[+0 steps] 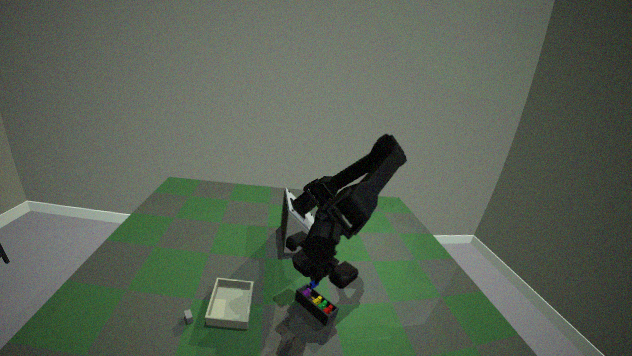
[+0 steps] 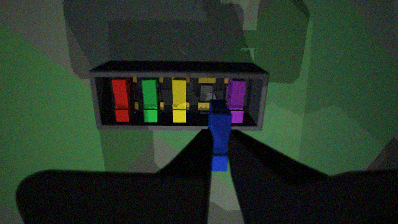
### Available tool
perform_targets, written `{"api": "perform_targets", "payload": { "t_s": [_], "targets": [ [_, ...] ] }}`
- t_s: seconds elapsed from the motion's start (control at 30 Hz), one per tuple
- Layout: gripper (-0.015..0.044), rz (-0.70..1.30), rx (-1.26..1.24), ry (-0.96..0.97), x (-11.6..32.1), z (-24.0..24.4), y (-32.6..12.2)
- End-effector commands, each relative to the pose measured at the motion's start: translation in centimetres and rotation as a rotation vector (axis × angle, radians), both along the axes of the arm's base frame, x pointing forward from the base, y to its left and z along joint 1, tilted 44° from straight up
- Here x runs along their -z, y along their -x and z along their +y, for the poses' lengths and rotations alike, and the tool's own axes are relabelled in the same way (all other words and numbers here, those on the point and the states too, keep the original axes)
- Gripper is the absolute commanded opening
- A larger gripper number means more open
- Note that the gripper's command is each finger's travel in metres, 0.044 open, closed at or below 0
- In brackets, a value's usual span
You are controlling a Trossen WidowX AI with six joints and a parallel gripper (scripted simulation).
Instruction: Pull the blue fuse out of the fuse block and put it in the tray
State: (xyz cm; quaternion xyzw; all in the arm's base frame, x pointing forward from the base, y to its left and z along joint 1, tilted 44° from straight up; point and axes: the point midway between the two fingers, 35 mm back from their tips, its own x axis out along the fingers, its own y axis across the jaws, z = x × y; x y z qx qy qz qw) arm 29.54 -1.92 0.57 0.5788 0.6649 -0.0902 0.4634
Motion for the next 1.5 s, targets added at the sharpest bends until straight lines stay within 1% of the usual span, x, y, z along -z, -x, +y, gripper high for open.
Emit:
{"api": "perform_targets", "payload": {
  "t_s": [0.0,0.2,0.77,1.47],
  "targets": [
    [0.0,-0.009,-0.002,0.006,-0.5,-0.6,-0.1],
    [0.0,-0.009,-0.001,0.009,-0.2,-1.2,-0.3],
    [0.0,-0.008,0.003,0.028,5.4,-8.4,-1.3],
    [0.0,-0.012,-0.002,0.021,13.5,-16.0,1.1]
  ]
}}
